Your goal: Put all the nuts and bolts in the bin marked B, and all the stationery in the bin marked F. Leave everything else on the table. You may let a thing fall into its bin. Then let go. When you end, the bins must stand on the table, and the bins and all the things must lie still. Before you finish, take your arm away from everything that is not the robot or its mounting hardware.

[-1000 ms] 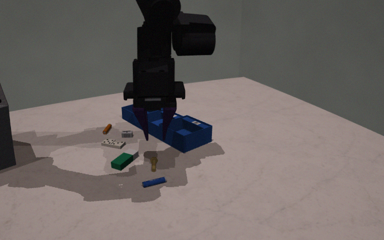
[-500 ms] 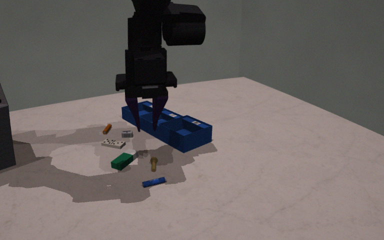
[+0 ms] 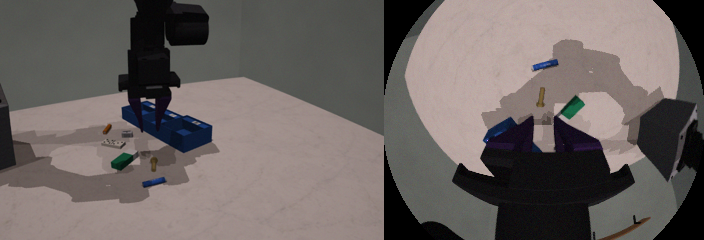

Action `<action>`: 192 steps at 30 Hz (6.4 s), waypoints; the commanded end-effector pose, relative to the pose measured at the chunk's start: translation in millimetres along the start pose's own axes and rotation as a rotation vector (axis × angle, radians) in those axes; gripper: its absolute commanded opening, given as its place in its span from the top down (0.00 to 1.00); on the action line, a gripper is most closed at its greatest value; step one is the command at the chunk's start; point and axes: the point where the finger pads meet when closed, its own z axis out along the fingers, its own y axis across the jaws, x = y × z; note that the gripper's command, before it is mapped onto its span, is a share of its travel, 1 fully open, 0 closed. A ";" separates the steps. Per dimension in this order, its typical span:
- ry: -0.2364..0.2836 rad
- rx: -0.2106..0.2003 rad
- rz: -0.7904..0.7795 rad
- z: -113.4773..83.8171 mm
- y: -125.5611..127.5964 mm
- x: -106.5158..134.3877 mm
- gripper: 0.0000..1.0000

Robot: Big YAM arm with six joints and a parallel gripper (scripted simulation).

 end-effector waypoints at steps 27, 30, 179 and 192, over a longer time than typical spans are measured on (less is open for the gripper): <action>-0.001 -0.016 0.000 2.6 10.2 4.1 0.74; -0.001 -0.021 0.003 1.9 15.3 2.6 0.74; 0.000 -0.025 0.000 23.1 7.0 5.3 1.00; -0.006 -0.003 0.013 19.6 7.5 -1.2 1.00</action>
